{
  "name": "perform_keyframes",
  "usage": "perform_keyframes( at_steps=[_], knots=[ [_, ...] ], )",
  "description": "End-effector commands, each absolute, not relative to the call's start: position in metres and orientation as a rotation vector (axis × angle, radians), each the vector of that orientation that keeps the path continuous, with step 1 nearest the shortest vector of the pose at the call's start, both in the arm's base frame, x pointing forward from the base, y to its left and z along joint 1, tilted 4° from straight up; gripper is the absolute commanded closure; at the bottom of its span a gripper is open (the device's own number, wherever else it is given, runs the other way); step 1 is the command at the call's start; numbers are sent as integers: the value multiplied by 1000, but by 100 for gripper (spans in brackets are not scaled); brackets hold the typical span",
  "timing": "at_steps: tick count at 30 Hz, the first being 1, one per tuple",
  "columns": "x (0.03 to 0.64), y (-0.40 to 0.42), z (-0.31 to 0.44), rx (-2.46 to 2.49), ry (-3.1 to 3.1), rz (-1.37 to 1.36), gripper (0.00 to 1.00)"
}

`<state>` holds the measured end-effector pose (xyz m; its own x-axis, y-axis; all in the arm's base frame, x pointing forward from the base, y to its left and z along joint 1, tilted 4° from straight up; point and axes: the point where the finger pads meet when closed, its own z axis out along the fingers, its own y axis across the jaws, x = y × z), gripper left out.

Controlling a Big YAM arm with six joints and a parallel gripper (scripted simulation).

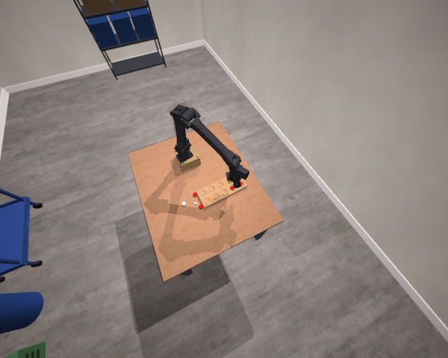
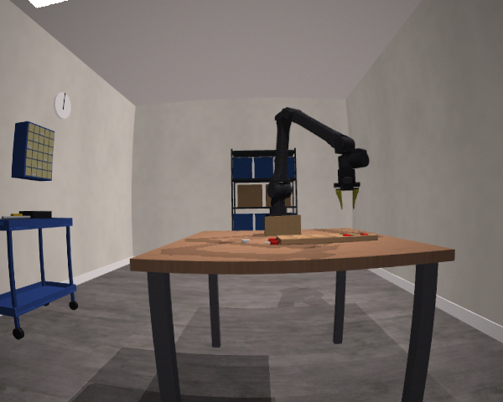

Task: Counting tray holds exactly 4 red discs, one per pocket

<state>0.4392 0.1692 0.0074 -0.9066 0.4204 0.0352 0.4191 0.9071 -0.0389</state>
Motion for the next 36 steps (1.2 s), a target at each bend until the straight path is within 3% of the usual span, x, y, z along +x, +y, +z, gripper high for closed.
perform_keyframes(
  at_steps=[1,27,36],
  knots=[
    [444,170,6,-687,-3016,57,56],
    [437,166,-2,-690,-2992,80,56],
    [471,162,44,-652,-3168,-85,56]
  ],
)
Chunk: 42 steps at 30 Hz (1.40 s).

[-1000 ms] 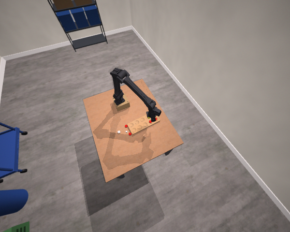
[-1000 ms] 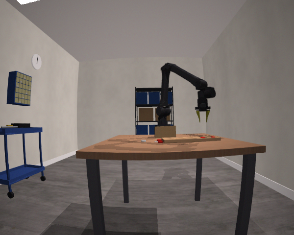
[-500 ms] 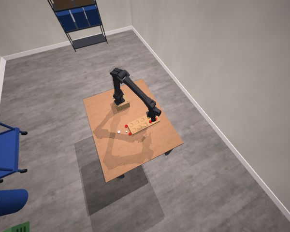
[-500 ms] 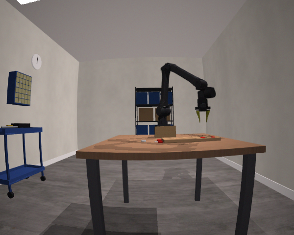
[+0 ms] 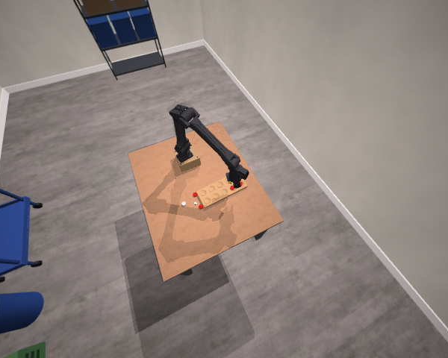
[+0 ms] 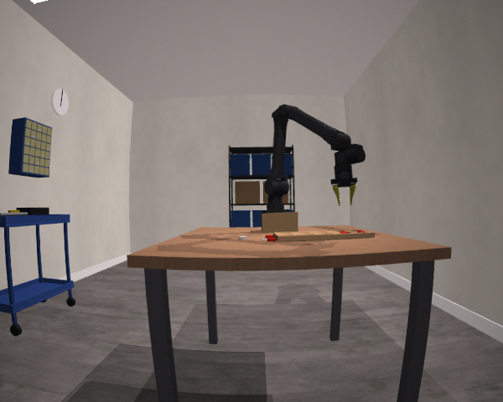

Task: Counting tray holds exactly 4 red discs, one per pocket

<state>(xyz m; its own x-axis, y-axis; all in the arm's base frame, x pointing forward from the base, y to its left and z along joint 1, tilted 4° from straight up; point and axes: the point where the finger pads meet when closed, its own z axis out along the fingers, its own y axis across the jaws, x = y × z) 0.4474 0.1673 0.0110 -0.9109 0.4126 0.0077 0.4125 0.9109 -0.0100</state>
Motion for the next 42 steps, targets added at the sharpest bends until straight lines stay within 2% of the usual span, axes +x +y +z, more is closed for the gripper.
perform_keyframes(
  at_steps=[1,8,17,20,21,25,26,30,31,36,37,42],
  knots=[
    [478,160,52,-642,-3203,-114,56],
    [494,154,74,-616,-3290,-188,56],
    [534,133,143,-534,-3550,-357,56],
    [534,133,143,-534,-3550,-358,56],
    [544,124,167,-506,-3633,-398,56],
    [544,124,167,-506,-3633,-398,56],
    [552,115,194,-474,-3724,-434,56],
    [553,116,191,-469,-3720,-431,56],
    [560,104,223,-437,-3823,-462,56],
    [561,111,220,-415,-3818,-466,56],
    [565,92,256,-397,-3929,-481,56],
    [569,93,264,-398,-3942,-492,56]
  ],
)
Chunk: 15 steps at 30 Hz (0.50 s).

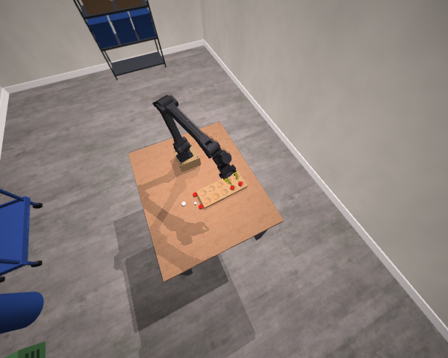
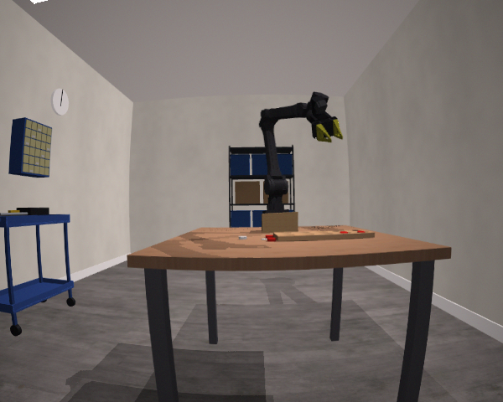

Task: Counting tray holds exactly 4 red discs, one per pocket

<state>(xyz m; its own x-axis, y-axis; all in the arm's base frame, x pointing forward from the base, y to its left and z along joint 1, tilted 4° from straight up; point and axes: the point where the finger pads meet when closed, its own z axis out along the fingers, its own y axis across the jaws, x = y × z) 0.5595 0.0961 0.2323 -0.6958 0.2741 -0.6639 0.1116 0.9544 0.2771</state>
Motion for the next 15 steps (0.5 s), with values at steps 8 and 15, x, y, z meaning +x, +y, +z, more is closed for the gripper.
perform_keyframes(
  at_steps=[8,15],
  knots=[
    [577,86,300,177,2157,270,56],
    [575,66,354,146,2019,240,56]
  ],
)
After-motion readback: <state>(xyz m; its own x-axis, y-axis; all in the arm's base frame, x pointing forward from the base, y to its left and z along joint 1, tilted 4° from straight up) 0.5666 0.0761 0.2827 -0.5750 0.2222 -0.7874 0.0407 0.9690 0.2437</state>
